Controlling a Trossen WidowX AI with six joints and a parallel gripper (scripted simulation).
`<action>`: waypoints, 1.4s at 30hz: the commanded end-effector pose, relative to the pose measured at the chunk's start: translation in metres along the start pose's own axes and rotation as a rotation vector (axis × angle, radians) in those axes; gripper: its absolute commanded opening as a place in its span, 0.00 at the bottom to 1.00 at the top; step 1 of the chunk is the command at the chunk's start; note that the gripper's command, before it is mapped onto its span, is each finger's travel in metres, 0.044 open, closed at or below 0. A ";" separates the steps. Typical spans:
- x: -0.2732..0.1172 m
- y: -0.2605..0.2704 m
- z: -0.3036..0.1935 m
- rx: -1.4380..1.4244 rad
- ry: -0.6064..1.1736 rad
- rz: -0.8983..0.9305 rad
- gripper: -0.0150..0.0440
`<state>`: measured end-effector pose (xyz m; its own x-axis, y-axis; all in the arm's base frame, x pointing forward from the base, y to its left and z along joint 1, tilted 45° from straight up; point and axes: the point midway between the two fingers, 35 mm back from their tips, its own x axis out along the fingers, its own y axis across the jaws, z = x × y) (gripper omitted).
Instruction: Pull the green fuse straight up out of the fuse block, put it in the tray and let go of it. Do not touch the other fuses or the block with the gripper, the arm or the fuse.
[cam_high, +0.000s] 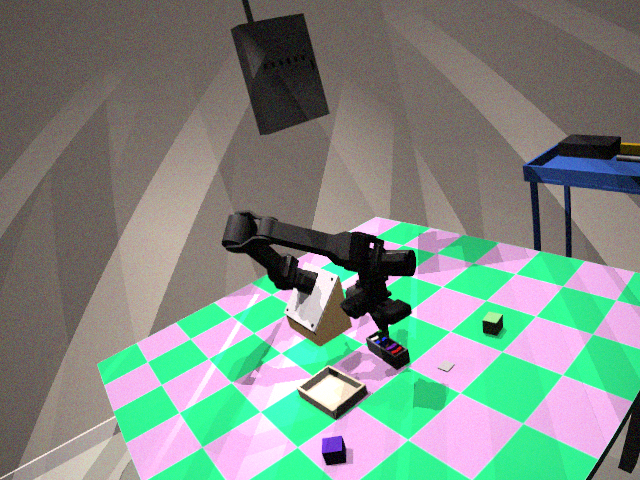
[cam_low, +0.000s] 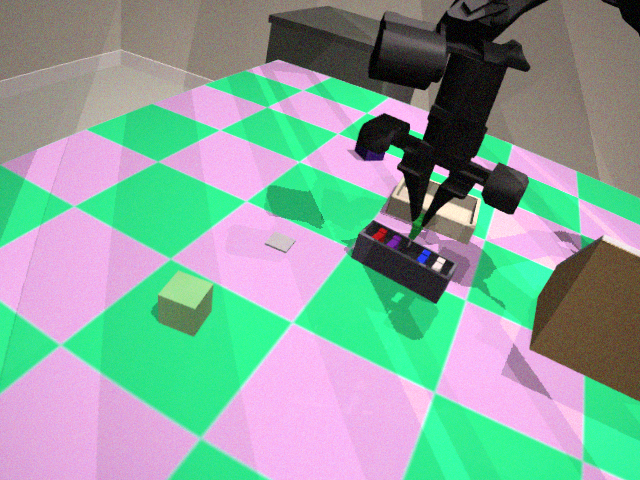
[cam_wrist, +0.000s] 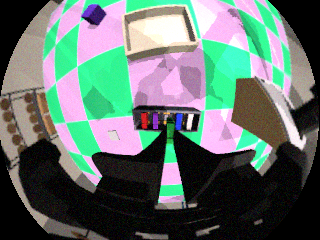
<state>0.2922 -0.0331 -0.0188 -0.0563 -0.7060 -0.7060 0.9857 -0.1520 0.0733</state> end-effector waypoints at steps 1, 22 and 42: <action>-0.007 0.001 0.000 0.005 0.005 0.001 0.25; -0.017 0.024 0.089 0.003 0.022 0.002 0.25; -0.012 0.020 0.179 0.006 -0.002 0.002 0.25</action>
<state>0.2853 -0.1470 0.1177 -0.0529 -0.7056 -0.7067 0.9850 -0.1533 0.0794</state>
